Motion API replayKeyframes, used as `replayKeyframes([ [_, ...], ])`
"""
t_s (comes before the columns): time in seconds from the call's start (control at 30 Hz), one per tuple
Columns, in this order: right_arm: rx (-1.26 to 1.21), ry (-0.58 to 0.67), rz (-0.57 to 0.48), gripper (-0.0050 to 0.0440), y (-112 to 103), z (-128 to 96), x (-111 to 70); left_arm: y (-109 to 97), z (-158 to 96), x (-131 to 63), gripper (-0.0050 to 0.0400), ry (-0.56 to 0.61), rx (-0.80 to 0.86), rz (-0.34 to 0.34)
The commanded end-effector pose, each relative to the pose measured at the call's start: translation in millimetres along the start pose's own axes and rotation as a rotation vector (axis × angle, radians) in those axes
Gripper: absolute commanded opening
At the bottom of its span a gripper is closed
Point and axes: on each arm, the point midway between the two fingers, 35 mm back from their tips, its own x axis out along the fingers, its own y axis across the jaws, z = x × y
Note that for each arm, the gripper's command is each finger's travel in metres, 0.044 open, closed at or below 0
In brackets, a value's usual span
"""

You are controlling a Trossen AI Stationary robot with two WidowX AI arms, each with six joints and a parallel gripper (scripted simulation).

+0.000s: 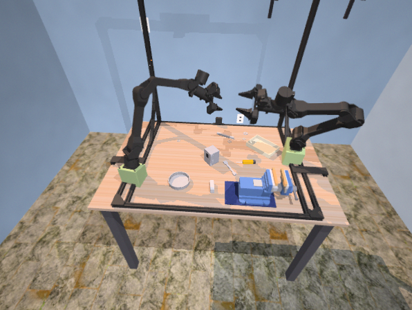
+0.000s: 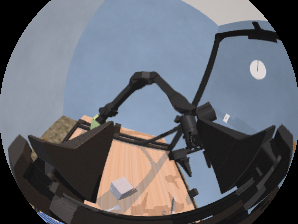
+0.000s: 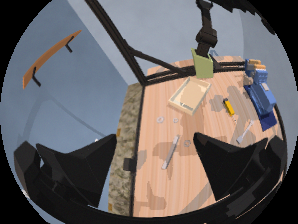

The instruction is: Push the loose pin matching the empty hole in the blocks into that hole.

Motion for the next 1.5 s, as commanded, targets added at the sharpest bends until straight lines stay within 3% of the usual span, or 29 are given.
replayKeyframes([
  [0.0, 0.000, 0.000, 0.000, 0.0400, 0.0, 0.0, 0.0, 0.0, 0.0, 0.0, 0.0400, 0.000, 0.000, 0.000],
  [0.6, -0.007, 0.000, 0.003, 0.0400, -4.9, 0.0, 4.1, -3.4, 0.6, -0.4, 0.0400, 0.001, 0.005, 0.000],
  [0.83, -0.081, -0.001, 0.042, 0.0400, -59.4, -0.9, 38.1, -37.2, 6.8, -9.0, 0.0400, 0.017, 0.061, -0.005],
  [1.03, -0.151, -0.010, 0.077, 0.0400, -111.6, -3.4, 55.1, -63.9, 12.4, -22.3, 0.0400, 0.030, 0.115, -0.010],
  [1.1, -0.151, -0.010, 0.077, 0.0400, -111.6, -3.4, 55.1, -63.9, 12.4, -22.3, 0.0400, 0.030, 0.115, -0.010],
  [1.47, -0.296, -0.044, 0.143, 0.0400, -206.6, -15.6, 54.2, -101.9, 23.4, -57.8, 0.0400, 0.050, 0.226, -0.020],
])
